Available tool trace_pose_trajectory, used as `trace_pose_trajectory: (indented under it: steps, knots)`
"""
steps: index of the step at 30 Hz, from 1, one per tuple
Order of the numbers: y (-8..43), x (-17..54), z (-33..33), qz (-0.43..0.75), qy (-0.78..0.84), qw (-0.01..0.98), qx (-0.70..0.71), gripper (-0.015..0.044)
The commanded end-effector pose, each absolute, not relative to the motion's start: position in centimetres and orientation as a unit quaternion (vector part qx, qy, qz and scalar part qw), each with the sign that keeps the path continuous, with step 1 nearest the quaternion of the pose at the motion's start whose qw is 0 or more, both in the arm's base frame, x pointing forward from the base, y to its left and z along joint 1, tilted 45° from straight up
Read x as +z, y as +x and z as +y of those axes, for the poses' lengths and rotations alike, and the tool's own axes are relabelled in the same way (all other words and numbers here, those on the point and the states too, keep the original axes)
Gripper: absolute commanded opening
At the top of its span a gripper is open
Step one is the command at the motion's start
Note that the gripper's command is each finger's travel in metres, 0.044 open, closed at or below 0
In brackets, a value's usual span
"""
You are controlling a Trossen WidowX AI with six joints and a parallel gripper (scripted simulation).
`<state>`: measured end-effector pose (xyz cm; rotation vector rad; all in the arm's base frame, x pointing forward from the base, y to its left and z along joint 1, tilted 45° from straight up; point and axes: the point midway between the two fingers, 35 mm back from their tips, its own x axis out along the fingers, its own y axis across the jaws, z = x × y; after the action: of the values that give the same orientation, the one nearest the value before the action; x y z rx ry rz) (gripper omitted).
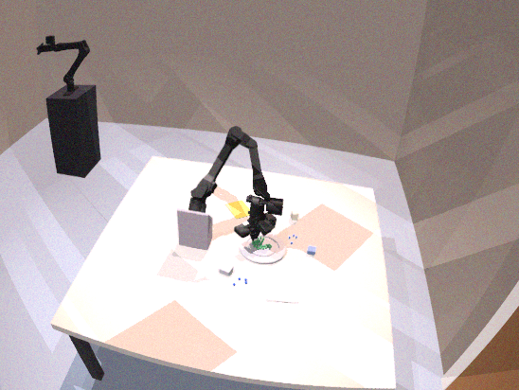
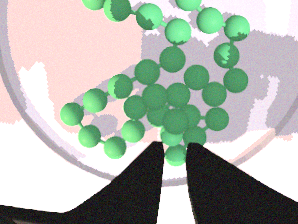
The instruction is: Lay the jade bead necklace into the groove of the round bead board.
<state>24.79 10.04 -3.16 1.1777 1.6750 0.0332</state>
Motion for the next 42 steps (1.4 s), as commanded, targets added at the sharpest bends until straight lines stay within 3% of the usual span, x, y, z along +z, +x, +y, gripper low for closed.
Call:
trace_pose_trajectory:
  steps: [1,5,42]
  knots:
    - [24.8,-3.2,10.0,0.699,0.489,0.522,0.014,0.0027]
    - [24.8,-3.2,10.0,0.699,0.489,0.522,0.014,0.0]
    - [23.1,-1.8,9.4,0.703,0.491,0.515,0.011,0.0]
